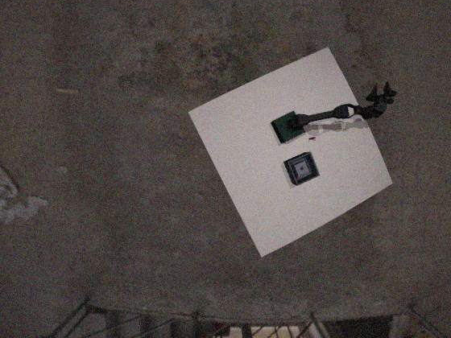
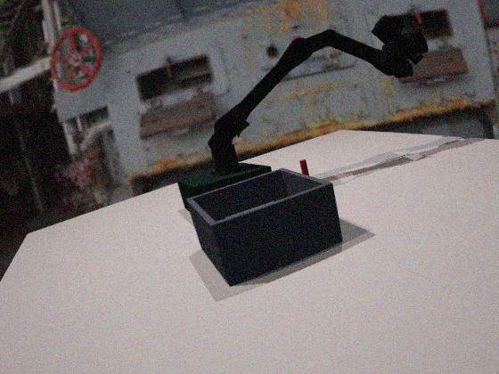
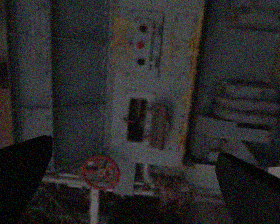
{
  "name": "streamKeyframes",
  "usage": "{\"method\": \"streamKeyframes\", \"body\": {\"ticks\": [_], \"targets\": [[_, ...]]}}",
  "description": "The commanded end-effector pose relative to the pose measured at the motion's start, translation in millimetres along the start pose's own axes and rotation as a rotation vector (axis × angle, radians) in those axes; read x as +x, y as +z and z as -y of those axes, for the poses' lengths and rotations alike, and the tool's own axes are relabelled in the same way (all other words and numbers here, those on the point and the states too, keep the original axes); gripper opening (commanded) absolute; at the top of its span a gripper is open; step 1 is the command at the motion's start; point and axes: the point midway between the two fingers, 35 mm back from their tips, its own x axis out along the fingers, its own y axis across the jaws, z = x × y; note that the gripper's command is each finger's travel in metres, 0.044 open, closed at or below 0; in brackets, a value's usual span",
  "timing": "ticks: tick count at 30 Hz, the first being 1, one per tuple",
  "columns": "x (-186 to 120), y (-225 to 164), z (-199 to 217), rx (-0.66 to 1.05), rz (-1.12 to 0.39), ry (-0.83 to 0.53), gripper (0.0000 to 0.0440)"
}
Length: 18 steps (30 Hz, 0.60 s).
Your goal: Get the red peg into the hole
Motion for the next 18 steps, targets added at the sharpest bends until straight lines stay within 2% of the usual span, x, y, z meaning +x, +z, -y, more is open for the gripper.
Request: {"method": "streamKeyframes", "body": {"ticks": [1, 2, 9, 18], "targets": [[-4, 6, -5, -0.001, 0.034, 0.009, 0.0422], [-9, 11, -10, -0.002, 0.069, 0.016, 0.0440], [-53, 47, -33, 0.021, 0.315, 0.028, 0.0440], [-114, 76, -48, 0.081, 0.622, -0.029, 0.0440]]}}
